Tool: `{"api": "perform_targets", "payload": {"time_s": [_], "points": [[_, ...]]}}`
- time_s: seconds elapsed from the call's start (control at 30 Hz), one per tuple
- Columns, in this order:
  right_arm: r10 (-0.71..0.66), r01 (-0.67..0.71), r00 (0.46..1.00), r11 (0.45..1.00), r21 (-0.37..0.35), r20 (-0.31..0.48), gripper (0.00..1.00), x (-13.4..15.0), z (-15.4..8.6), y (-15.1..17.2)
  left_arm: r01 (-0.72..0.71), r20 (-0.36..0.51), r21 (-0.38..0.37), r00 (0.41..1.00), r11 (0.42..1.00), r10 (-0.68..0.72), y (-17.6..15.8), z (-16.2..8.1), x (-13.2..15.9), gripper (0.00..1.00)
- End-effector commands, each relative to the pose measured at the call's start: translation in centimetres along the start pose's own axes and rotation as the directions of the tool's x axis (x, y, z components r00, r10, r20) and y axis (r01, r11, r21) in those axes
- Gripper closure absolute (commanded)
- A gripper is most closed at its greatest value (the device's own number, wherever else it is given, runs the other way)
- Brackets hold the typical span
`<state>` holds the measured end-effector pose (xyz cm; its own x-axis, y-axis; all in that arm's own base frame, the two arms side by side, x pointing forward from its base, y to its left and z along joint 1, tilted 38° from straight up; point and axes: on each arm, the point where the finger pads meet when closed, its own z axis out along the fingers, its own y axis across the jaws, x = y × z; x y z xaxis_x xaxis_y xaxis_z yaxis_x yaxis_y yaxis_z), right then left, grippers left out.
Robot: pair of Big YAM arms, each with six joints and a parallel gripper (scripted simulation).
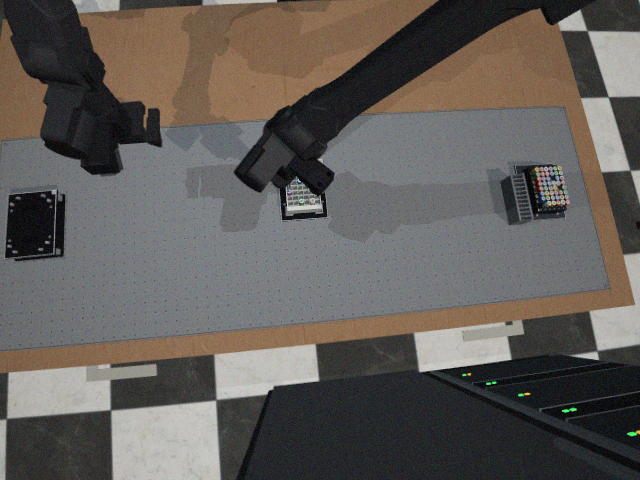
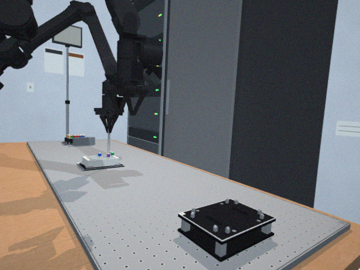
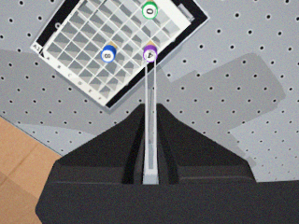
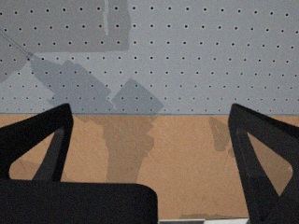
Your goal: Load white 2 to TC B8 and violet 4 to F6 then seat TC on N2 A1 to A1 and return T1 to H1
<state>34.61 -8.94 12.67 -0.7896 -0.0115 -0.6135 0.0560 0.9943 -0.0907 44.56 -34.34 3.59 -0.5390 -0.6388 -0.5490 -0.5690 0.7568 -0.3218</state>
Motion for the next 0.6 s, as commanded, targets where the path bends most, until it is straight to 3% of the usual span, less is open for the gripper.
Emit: {"api": "perform_targets", "payload": {"time_s": [0.0,0.57], "points": [[0.001,-0.002,1.0,1.0,0.006,0.017,0.0,-0.91,-0.43,-0.22,0.02,0.004,0.005,1.0,1.0,-0.02,-0.65,0.99,-0.8,0.93],[0.001,-0.002,1.0,1.0,0.006,0.017,0.0,-0.91,-0.43,-0.22,0.016,0.003,0.0,1.0,1.0,-0.016,-0.24,1.06,-0.71,0.93]]}}
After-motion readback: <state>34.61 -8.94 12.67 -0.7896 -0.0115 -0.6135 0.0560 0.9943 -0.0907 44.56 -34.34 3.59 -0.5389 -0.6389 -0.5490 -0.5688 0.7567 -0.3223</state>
